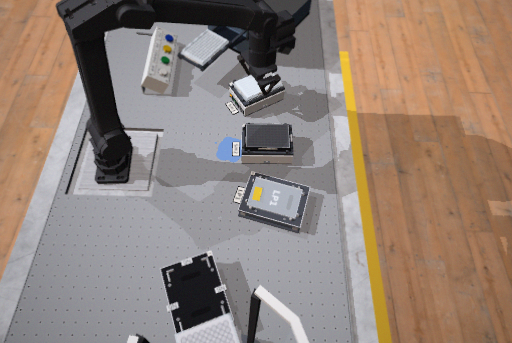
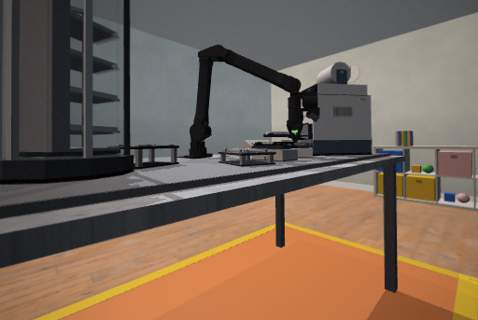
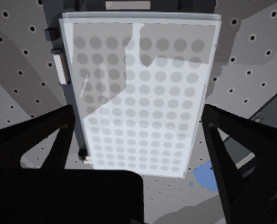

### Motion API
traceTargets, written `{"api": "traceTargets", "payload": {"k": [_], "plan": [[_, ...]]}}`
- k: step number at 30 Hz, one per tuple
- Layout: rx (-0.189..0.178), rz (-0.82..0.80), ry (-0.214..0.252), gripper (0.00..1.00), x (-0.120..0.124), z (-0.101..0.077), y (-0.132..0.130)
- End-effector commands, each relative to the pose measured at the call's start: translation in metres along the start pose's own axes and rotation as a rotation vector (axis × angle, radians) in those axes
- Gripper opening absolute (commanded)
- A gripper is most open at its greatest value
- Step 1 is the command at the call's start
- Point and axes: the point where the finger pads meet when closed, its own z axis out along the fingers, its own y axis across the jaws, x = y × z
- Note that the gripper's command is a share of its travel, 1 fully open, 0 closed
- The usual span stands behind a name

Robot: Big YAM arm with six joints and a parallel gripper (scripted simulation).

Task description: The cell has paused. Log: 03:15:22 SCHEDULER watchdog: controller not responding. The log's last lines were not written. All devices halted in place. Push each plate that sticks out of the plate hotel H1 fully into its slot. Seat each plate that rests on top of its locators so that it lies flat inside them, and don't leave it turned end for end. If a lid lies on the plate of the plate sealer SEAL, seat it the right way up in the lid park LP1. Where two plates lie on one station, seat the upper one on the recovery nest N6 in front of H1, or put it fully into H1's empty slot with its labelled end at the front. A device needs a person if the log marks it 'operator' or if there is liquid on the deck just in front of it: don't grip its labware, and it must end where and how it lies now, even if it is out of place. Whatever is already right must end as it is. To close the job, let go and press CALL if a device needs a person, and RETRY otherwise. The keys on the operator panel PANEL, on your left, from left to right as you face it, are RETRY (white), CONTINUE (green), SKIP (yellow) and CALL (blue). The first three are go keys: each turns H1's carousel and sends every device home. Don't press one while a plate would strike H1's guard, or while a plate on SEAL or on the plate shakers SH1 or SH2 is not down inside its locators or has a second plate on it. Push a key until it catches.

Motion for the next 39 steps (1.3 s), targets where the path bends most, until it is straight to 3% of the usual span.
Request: {"api": "traceTargets", "payload": {"k": [1, 20, 31, 39], "plan": [[0.003, -0.001, 0.029, 1.00, 0.0030, 0.0109, -0.0053], [0.003, 0.000, 0.025, 1.00, 0.0007, 0.0092, -0.0055], [0.002, 0.000, 0.025, 0.82, 0.0007, 0.0092, -0.0054], [0.002, 0.000, 0.025, 0.82, 0.0007, 0.0092, -0.0054]]}}
